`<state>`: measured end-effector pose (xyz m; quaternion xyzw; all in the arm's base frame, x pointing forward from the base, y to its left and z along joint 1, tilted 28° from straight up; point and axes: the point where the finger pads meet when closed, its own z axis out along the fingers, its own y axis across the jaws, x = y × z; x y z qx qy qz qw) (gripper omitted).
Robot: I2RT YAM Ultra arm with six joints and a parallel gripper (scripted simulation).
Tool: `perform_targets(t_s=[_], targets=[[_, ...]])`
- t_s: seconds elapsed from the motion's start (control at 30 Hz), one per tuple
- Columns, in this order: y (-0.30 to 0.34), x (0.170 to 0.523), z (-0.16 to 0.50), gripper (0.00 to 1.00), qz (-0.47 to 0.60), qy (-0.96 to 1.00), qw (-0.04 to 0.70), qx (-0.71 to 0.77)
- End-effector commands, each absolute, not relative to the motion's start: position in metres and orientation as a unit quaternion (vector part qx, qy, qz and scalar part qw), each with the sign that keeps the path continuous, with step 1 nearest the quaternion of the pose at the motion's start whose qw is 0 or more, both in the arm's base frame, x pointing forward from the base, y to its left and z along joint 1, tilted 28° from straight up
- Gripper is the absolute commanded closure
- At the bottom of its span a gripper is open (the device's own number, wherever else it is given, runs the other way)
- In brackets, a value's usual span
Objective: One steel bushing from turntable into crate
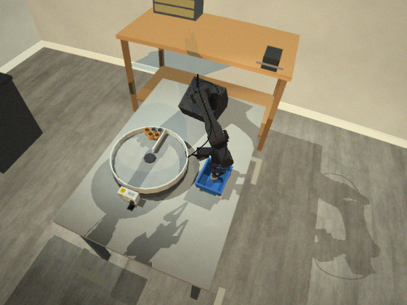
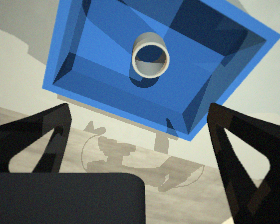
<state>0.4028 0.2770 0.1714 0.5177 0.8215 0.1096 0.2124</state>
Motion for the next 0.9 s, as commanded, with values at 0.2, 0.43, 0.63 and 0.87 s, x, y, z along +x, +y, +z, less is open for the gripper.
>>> perform_targets(t_s=[0.2,0.43,0.63,0.87], targets=[[0.284,0.37,0.234,0.0,0.116,0.821,0.22,0.514],[0.284,0.361,0.251,0.0,0.116,0.821,0.22,0.514],[0.285,0.359,0.255,0.0,0.117,0.821,0.22,0.514],[0.285,0.359,0.255,0.0,0.117,0.821,0.22,0.514]])
